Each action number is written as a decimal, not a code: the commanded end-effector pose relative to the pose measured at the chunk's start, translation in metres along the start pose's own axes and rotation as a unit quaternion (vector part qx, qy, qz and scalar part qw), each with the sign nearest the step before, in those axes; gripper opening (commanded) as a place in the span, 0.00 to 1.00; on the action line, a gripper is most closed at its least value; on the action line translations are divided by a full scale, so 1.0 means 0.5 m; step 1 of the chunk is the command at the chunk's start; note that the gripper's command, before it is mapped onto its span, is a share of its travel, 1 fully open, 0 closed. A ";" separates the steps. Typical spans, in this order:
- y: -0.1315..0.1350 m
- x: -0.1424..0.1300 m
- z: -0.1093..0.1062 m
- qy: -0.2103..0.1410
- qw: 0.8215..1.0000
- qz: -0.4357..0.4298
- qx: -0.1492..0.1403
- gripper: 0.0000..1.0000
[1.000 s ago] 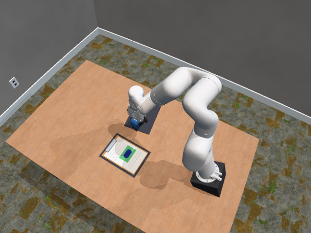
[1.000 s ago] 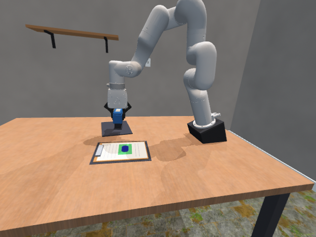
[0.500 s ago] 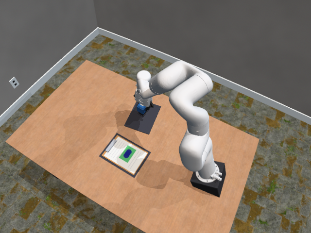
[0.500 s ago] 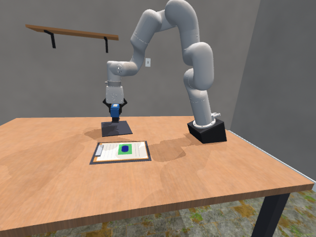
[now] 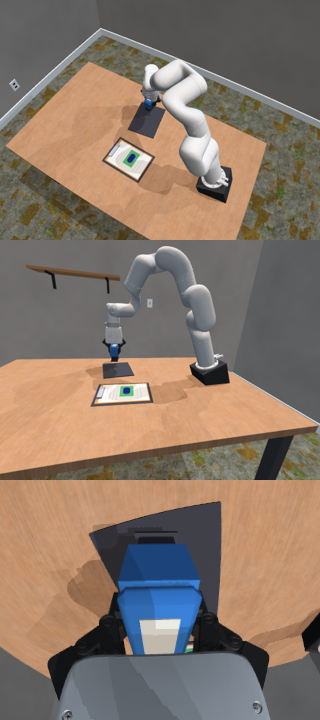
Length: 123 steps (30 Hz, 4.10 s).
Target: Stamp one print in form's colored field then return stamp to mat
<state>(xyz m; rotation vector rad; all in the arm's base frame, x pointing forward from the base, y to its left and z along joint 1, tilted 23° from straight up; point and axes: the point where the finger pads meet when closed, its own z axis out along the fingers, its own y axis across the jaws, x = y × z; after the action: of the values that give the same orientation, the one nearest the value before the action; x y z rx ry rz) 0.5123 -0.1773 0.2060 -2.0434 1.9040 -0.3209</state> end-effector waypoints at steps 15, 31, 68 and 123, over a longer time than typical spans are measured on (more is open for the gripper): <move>0.019 -0.067 -0.005 -0.006 1.000 0.000 0.000 0.29; 0.039 -0.126 -0.008 -0.006 1.000 0.000 0.000 0.29; 0.041 -0.132 0.043 -0.006 1.000 0.000 0.000 0.29; 0.041 -0.132 0.070 -0.006 1.000 0.000 0.000 0.89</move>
<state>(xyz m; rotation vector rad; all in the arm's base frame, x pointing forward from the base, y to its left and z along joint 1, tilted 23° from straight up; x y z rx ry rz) 0.5006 -0.1091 0.1680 -2.0430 1.8982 -0.3052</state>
